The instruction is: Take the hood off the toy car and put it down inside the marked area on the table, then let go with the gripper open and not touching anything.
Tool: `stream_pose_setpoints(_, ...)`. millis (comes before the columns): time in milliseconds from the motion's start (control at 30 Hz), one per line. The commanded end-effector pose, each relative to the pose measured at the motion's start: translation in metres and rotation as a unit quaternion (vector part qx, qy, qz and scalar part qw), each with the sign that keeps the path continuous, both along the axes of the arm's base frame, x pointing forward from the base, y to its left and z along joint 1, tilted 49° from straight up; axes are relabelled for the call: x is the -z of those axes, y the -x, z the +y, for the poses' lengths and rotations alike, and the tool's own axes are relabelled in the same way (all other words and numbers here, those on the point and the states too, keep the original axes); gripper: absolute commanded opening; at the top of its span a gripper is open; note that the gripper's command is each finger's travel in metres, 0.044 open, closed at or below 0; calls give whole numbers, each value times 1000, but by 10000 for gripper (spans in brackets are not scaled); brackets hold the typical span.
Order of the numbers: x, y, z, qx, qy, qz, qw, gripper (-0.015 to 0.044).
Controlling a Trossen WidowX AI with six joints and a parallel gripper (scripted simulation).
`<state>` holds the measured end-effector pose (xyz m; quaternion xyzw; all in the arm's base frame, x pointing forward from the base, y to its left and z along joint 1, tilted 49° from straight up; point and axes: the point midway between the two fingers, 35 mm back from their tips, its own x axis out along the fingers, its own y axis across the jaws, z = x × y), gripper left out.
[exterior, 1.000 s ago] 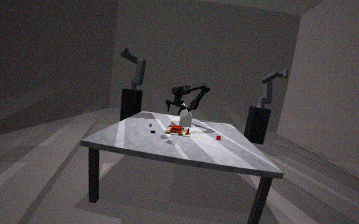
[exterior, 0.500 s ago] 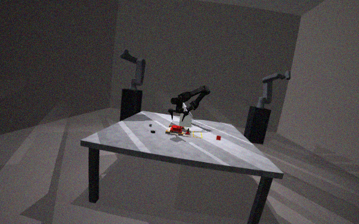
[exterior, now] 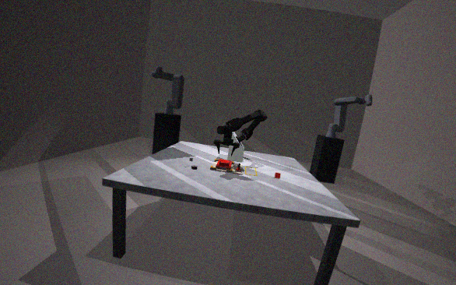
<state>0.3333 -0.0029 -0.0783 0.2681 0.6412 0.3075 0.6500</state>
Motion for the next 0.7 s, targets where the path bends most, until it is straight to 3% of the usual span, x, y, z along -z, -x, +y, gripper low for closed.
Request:
stream_pose_setpoints(0,3,2,5,1,-3,4,1000,440)
stream_pose_setpoints(667,13,3,17,1,-3,4,1000,440)
